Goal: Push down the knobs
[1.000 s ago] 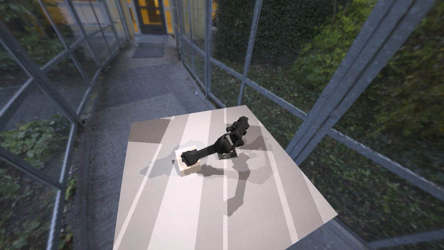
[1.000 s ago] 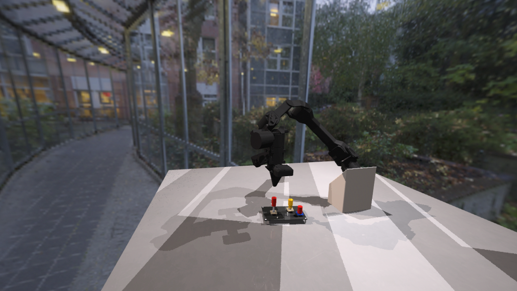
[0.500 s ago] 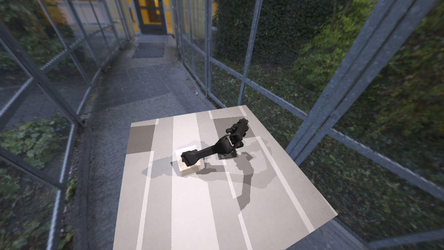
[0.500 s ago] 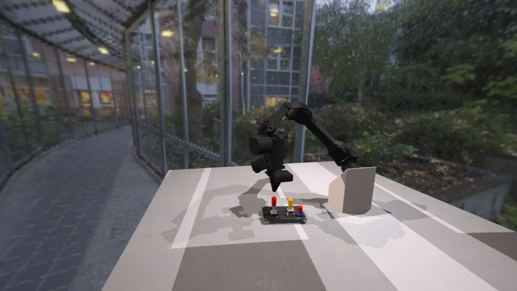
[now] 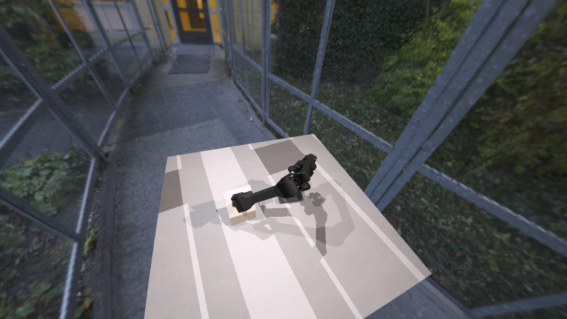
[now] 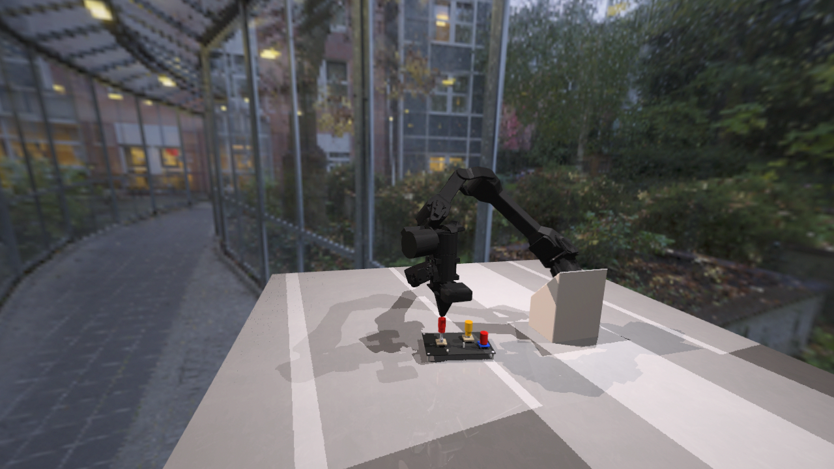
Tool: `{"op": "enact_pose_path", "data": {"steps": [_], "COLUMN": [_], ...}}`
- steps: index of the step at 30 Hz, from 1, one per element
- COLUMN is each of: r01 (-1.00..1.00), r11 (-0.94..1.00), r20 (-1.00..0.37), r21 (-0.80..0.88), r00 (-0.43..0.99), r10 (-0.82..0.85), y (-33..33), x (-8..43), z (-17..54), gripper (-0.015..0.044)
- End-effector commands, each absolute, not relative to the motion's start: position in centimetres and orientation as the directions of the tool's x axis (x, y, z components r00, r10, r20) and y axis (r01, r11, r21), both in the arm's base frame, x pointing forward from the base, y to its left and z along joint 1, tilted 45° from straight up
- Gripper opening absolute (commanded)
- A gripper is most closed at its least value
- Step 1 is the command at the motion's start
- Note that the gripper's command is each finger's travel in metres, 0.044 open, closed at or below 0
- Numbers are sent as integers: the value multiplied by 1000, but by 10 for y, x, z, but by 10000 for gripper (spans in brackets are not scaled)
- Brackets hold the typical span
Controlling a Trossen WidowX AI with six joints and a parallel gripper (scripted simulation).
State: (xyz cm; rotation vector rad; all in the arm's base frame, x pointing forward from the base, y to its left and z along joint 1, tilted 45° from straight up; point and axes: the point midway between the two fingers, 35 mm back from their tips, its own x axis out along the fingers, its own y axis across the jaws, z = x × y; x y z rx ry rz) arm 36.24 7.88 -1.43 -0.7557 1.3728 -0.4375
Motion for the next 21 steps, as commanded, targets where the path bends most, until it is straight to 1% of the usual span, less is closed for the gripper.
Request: {"op": "enact_pose_path", "data": {"steps": [1, 21], "r01": [-150, -150], "r11": [691, 691], "r20": [-707, -707], "r21": [-707, -707], "r00": [172, 172], "r10": [-686, -686], "y": [77, 75], "x": [362, 363], "z": [-16, -18], "gripper": [0, 0]}}
